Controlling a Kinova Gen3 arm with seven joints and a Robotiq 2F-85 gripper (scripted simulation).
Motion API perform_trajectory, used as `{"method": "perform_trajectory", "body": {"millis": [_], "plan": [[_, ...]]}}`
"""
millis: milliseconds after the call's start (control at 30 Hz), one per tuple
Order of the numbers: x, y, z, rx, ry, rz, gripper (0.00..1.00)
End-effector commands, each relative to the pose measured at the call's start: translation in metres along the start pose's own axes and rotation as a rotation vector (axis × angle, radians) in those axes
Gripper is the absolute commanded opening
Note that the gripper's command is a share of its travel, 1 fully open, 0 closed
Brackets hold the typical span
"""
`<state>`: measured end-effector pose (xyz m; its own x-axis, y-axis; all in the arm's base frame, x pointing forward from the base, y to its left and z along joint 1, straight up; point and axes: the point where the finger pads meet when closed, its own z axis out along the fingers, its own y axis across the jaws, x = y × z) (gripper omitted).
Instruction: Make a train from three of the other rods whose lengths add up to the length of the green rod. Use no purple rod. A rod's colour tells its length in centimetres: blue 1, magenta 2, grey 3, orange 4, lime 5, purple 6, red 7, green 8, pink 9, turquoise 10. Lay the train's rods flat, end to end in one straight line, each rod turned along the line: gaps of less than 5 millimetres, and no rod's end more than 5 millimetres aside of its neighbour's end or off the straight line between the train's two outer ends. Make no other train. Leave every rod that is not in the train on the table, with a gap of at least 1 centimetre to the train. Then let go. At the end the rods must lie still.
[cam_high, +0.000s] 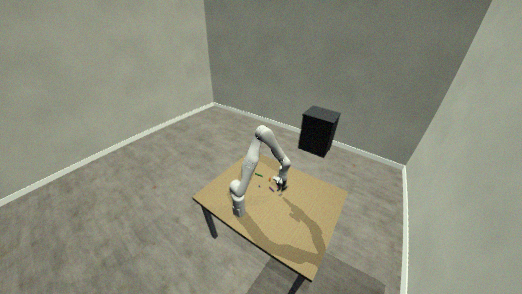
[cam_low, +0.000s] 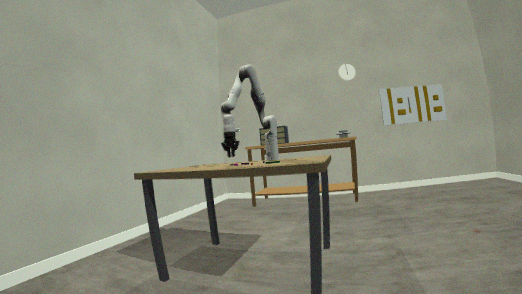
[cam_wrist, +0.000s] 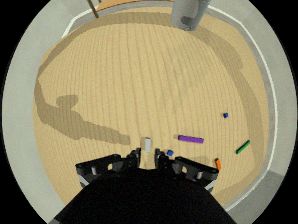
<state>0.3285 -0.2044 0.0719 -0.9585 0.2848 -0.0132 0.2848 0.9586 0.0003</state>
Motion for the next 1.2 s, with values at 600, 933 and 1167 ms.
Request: {"method": "perform_trajectory", "body": {"millis": [600, 933, 1167], "plan": [[0.002, 0.0, 0.028, -0.001, 0.007, 0.002, 0.24], [0.002, 0.0, 0.033, -0.001, 0.007, 0.002, 0.24], [0.002, 0.0, 0.034, -0.001, 0.007, 0.002, 0.24]]}}
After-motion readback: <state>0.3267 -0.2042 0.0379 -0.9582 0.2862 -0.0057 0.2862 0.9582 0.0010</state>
